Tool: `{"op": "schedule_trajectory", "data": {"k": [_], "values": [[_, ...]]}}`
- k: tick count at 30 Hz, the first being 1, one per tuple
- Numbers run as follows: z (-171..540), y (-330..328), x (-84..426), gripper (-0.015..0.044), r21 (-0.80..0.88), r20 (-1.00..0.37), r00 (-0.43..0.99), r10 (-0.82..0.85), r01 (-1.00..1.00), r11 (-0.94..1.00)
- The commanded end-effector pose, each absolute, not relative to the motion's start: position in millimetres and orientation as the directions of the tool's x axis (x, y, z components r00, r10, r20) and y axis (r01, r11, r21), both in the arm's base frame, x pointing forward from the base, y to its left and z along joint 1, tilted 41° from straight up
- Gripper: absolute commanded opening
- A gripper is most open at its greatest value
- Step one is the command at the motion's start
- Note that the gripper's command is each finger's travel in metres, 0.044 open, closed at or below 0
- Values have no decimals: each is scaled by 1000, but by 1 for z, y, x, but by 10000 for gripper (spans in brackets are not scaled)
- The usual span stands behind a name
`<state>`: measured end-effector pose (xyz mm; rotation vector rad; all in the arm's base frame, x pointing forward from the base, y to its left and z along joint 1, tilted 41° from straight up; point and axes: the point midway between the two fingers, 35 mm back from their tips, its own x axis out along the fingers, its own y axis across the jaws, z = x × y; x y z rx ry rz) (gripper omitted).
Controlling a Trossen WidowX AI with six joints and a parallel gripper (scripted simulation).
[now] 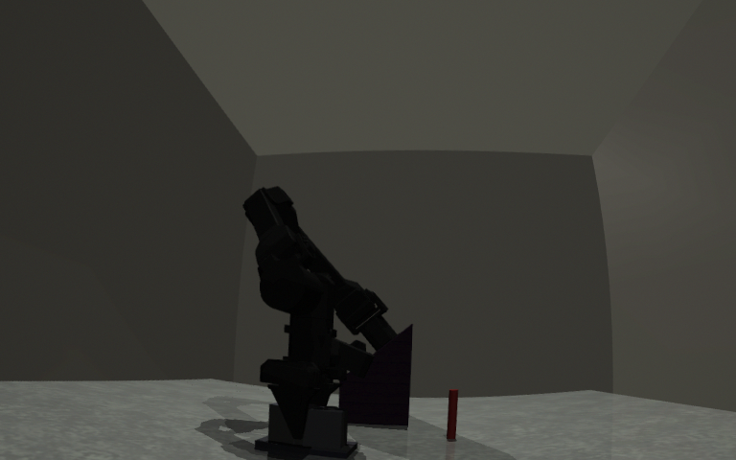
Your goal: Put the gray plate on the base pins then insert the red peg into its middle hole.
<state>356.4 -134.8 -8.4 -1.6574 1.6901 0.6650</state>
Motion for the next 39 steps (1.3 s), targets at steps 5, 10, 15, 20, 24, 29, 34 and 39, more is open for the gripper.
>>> {"op": "schedule_trajectory", "data": {"k": [5, 10, 15, 20, 24, 29, 34, 39], "values": [[-8, -135, 357, 440, -96, -757, 32, -652, -993, 63], [-1, -127, 358, 440, -96, -759, 32, -651, -993, 62], [60, -73, 358, 440, -94, -762, 33, -647, -994, 60], [80, -51, 353, 440, -94, -760, 33, -649, -994, 59], [80, -51, 353, 440, -94, -760, 33, -649, -994, 59], [68, -36, 351, 440, -217, -766, 35, -641, -954, 207], [44, -7, 342, 440, -427, -776, 37, -630, -766, 480], [22, 19, 330, 440, -567, -781, 37, -623, -459, 684]]}}
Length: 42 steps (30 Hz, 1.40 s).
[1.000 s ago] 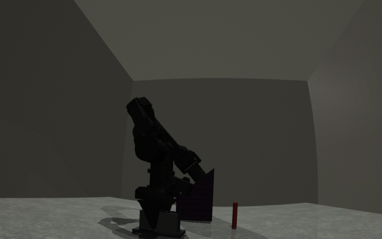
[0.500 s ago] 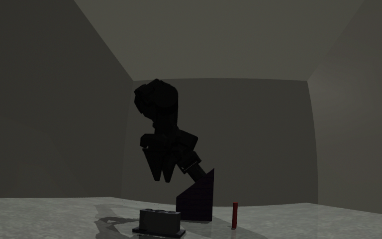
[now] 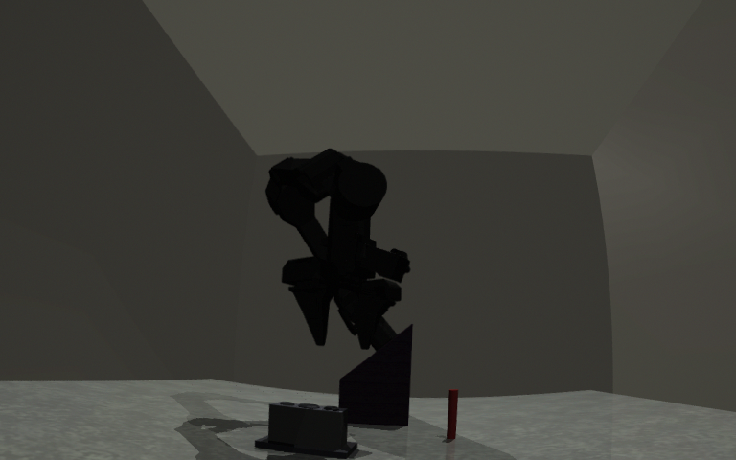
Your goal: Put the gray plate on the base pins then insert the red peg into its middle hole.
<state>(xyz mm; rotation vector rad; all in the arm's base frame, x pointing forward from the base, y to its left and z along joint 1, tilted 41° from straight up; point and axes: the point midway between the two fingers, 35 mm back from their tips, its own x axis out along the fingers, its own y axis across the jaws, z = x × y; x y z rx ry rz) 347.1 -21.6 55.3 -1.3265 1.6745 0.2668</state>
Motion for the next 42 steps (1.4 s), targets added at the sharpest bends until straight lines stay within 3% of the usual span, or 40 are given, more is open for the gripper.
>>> {"op": "schedule_trajectory", "data": {"k": [1, 19, 33, 42], "values": [[18, 24, 327, 440, -585, -782, 37, -622, -388, 713], [-24, 69, 290, 440, -580, -782, 31, -622, 330, 745], [-50, 93, 257, 440, -388, -774, 29, -632, 768, 510], [-58, 99, 244, 440, -237, -769, 28, -638, 915, 326]]}}
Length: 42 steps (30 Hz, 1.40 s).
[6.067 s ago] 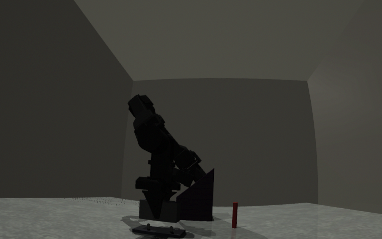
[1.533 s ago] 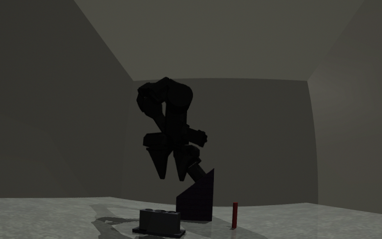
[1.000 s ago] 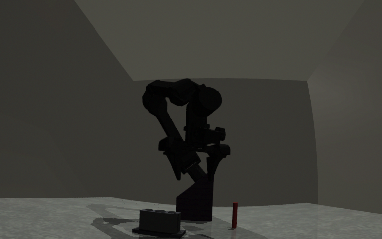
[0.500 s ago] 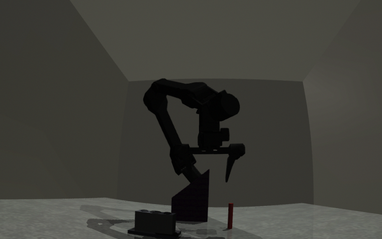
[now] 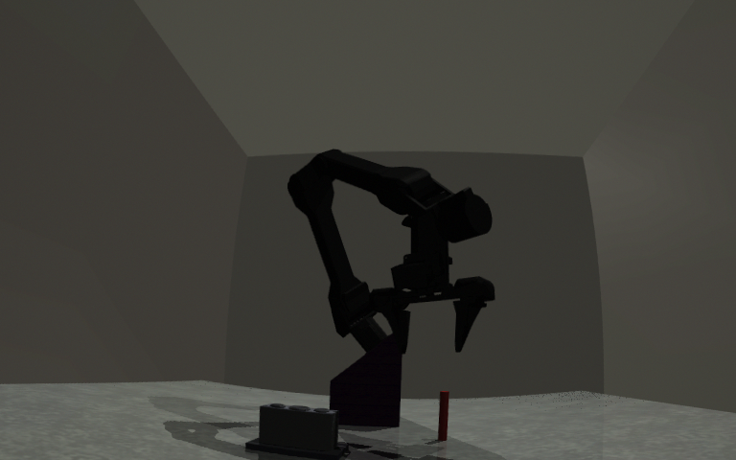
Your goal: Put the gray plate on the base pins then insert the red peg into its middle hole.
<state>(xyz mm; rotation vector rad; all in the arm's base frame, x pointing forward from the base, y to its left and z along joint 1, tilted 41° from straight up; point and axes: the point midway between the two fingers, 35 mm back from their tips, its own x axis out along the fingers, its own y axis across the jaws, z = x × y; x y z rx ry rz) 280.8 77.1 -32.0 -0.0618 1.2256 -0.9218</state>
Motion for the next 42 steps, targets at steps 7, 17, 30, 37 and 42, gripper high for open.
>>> {"op": "schedule_trajectory", "data": {"k": [7, 17, 30, 37, 42], "values": [[-58, 99, 244, 440, -237, -769, 28, -638, 915, 326], [-58, 98, 244, 440, -237, -769, 28, -638, 915, 326], [-88, 71, 245, 440, -237, -768, 29, -640, 915, 326], [-93, 67, 246, 440, -237, -768, 29, -640, 915, 326], [-100, 62, 247, 440, -237, -768, 29, -640, 915, 326]]}}
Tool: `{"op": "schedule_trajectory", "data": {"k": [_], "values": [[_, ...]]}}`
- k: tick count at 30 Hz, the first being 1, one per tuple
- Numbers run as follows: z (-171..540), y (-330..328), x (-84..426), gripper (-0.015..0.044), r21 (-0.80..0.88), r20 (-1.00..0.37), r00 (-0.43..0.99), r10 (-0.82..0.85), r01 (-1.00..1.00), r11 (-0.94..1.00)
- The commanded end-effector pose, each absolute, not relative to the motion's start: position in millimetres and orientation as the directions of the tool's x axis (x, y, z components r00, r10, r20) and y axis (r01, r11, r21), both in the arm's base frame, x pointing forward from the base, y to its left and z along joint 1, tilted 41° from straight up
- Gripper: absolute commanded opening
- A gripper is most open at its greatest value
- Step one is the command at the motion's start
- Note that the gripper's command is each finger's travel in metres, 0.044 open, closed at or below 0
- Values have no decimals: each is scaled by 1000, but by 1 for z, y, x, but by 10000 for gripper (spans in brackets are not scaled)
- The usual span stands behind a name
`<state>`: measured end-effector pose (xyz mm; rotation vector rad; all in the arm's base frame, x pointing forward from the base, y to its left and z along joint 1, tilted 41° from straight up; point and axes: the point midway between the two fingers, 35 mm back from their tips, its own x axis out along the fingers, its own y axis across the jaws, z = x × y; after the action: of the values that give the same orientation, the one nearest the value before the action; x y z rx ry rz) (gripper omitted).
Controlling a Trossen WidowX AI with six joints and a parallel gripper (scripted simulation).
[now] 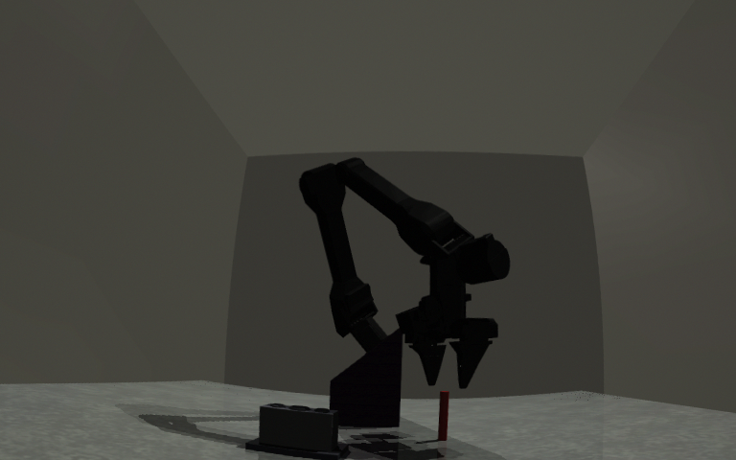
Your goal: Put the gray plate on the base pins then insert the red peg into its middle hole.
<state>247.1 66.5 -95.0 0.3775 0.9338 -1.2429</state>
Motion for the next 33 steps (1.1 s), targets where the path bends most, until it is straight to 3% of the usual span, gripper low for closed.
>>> {"op": "schedule_trajectory", "data": {"k": [1, 26, 33], "values": [[-101, 61, 247, 440, -237, -768, 29, -640, 915, 326], [-129, 35, 246, 440, -237, -766, 29, -642, 916, 325], [-129, 35, 246, 256, -237, -766, 29, -642, 916, 325]]}}
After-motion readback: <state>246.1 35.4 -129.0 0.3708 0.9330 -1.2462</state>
